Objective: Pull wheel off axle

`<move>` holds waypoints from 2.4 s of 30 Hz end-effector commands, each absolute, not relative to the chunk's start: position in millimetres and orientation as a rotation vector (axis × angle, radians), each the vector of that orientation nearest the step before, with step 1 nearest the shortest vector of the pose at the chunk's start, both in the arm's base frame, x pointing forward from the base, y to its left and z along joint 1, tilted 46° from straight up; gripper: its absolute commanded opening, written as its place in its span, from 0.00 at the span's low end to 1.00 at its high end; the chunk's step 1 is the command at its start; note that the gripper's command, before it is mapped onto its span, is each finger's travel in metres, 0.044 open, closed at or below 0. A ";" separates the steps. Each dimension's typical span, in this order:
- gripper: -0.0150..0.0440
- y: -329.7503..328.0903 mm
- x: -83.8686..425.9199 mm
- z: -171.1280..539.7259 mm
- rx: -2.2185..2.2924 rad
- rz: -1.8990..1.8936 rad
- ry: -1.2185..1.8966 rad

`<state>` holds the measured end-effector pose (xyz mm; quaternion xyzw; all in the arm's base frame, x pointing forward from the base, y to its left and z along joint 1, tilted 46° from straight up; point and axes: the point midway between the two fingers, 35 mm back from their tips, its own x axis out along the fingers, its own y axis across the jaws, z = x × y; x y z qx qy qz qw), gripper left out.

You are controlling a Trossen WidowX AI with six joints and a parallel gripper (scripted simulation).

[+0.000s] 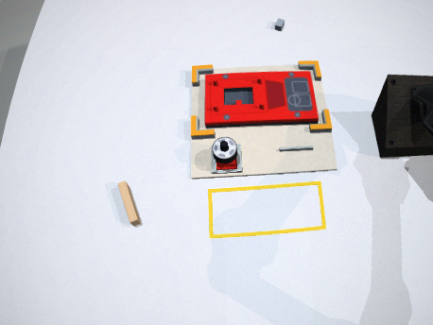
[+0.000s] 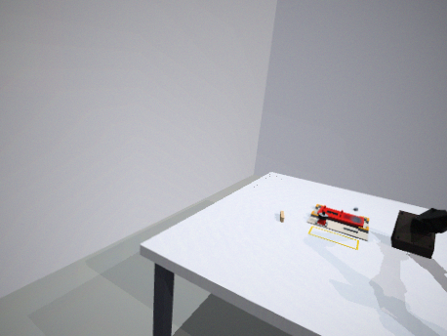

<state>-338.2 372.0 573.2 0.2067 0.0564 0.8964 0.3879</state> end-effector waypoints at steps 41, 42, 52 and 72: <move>0.76 430.7 240.7 415.1 0.262 1.160 0.469; 0.76 423.6 252.6 408.2 0.261 1.131 0.489; 0.76 352.3 349.2 343.1 0.355 0.843 0.696; 0.76 111.7 428.0 143.3 1.014 -0.005 1.413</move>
